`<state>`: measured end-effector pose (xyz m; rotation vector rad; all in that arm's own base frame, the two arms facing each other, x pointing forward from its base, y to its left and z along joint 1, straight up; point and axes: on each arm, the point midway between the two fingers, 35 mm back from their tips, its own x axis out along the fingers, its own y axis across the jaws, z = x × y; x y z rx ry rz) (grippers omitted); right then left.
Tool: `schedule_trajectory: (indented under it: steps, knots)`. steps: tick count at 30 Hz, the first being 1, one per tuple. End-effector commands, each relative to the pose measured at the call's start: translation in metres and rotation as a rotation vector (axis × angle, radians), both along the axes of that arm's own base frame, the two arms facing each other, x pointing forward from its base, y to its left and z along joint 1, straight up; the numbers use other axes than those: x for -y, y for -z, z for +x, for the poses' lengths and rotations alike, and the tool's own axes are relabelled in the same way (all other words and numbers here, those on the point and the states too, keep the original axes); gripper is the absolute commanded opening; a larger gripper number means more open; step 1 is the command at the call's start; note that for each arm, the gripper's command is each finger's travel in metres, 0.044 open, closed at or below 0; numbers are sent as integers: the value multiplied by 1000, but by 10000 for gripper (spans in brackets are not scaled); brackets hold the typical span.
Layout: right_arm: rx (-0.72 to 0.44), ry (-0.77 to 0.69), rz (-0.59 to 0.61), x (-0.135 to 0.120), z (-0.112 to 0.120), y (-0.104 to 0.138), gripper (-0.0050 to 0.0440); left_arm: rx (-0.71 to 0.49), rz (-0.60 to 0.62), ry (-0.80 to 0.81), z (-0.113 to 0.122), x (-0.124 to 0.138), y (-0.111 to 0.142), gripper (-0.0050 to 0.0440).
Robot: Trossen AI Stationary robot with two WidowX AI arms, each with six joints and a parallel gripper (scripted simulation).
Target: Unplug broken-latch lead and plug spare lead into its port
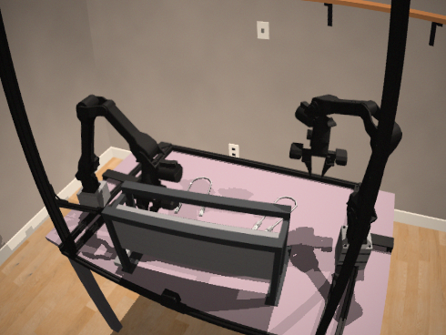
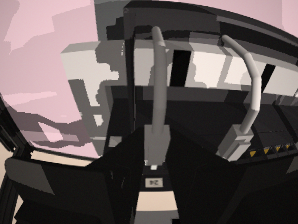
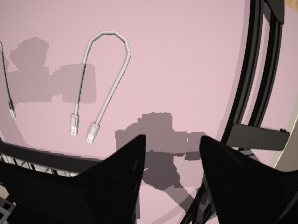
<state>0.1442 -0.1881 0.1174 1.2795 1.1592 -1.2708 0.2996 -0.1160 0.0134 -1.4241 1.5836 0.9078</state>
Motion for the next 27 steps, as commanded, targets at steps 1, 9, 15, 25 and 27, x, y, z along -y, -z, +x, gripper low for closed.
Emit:
schedule_trajectory:
  steps: [1, 9, 15, 25, 27]
  knots:
    - [0, 0, 0, 0, 0, 0, 176, 0, 0, 0, 0, 0, 0, 0]
    - [0, 0, 0, 0, 0, 0, 176, 0, 0, 0, 0, 0, 0, 0]
    - [0, 0, 0, 0, 0, 0, 176, 0, 0, 0, 0, 0, 0, 55]
    - [0, 0, 0, 0, 0, 0, 176, 0, 0, 0, 0, 0, 0, 55]
    - [0, 0, 0, 0, 0, 0, 176, 0, 0, 0, 0, 0, 0, 55]
